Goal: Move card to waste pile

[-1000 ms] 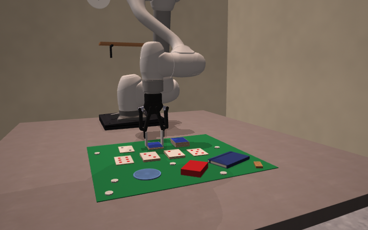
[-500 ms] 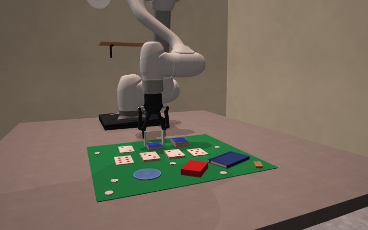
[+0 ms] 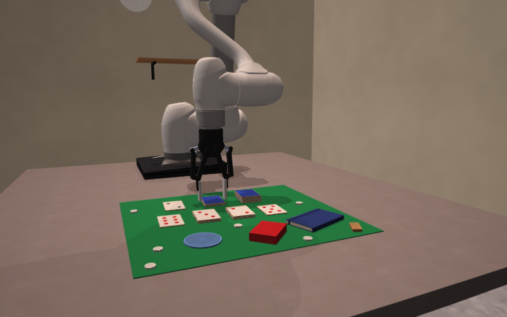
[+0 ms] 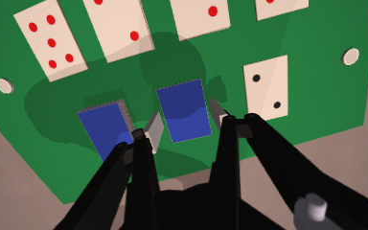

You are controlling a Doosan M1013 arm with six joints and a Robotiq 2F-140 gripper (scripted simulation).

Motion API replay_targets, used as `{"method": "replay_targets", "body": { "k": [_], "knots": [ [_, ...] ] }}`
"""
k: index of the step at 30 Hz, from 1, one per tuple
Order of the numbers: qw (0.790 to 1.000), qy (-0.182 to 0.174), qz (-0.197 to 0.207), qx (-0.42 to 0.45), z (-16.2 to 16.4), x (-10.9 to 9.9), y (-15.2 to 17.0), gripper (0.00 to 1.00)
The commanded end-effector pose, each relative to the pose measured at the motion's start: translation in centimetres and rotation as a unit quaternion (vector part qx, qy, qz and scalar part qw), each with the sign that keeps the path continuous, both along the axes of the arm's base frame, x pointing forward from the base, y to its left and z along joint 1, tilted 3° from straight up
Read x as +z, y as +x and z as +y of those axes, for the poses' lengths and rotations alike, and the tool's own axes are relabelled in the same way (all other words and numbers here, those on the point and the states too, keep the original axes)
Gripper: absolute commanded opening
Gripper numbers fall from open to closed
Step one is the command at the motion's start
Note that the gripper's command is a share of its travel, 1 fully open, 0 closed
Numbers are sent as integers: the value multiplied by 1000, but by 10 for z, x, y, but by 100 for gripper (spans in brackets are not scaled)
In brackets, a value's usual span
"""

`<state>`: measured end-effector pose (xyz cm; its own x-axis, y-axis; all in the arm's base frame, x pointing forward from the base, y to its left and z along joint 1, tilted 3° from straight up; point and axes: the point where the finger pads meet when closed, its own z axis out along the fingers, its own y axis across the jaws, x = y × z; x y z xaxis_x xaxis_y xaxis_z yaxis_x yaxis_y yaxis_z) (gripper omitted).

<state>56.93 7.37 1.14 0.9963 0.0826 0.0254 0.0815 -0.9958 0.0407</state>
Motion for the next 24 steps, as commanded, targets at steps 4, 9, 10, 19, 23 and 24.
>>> {"method": "replay_targets", "body": {
  "k": [4,9,10,19,23,24],
  "knots": [
    [1000,0,0,0,0,0,0,50],
    [1000,0,0,0,0,0,0,50],
    [1000,0,0,0,0,0,0,50],
    [1000,0,0,0,0,9,0,50],
    [1000,0,0,0,1,23,-1,50],
    [1000,0,0,0,1,27,-1,50]
  ]
}}
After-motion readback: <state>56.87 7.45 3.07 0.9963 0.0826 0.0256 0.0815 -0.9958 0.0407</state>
